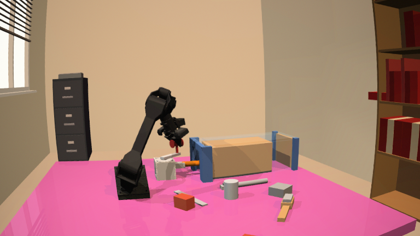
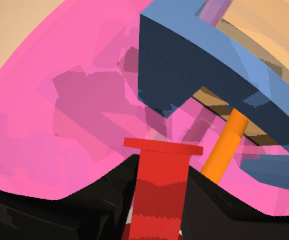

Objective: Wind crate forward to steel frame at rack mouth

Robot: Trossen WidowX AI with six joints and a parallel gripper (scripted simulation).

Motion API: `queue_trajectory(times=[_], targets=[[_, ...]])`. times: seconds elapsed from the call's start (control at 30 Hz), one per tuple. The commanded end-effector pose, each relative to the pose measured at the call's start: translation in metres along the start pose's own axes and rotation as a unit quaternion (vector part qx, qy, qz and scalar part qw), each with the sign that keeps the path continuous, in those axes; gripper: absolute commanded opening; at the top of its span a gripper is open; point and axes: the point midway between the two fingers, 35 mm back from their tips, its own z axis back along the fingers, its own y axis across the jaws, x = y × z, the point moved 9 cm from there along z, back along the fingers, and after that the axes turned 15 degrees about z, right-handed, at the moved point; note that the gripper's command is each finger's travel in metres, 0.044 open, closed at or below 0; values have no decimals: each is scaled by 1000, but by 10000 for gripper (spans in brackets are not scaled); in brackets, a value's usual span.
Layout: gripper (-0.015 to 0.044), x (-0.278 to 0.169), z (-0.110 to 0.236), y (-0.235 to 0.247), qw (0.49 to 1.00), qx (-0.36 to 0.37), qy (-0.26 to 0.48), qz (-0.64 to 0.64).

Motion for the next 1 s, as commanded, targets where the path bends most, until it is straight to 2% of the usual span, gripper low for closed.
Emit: queue_trajectory(times=[0.0, 0.97], targets=[[0, -3, 4, 17, 1000, 16, 1, 5], [0, -19, 17, 55, 1000, 18, 1, 5]])
